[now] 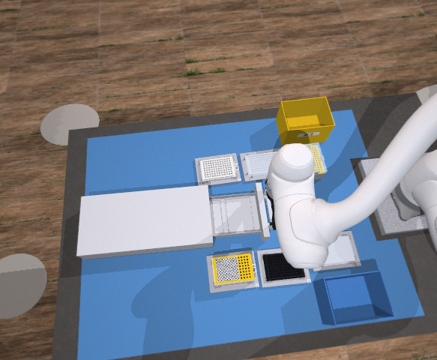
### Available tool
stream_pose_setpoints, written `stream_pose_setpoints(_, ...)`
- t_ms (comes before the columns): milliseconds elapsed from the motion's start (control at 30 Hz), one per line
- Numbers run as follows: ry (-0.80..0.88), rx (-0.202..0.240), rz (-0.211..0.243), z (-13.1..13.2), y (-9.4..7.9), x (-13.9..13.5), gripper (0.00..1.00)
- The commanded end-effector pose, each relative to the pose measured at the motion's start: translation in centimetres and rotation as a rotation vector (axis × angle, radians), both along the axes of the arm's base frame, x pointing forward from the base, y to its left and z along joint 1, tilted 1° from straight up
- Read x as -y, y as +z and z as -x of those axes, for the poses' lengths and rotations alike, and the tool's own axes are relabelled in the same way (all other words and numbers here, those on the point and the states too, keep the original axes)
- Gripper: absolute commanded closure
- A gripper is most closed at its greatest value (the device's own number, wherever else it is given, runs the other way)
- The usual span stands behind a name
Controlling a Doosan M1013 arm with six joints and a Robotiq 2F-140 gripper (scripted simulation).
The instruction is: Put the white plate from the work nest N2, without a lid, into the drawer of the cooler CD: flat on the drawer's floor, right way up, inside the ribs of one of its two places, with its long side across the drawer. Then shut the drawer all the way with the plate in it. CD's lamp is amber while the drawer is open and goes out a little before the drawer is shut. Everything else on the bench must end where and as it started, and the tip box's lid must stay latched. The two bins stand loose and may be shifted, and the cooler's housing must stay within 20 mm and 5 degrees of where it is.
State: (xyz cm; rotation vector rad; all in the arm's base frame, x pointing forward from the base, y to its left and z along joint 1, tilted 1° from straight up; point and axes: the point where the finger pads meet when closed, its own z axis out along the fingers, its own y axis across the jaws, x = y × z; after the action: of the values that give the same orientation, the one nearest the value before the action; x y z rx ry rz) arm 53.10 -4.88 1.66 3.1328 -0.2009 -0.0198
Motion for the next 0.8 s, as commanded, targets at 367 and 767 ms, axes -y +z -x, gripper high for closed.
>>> stream_pose_setpoints(367,0.0,0.0,0.0,0.01,0.0,0.0,0.13)
stream_pose_setpoints(767,0.0,0.0,0.0,0.01,0.53,-0.01,0.13)
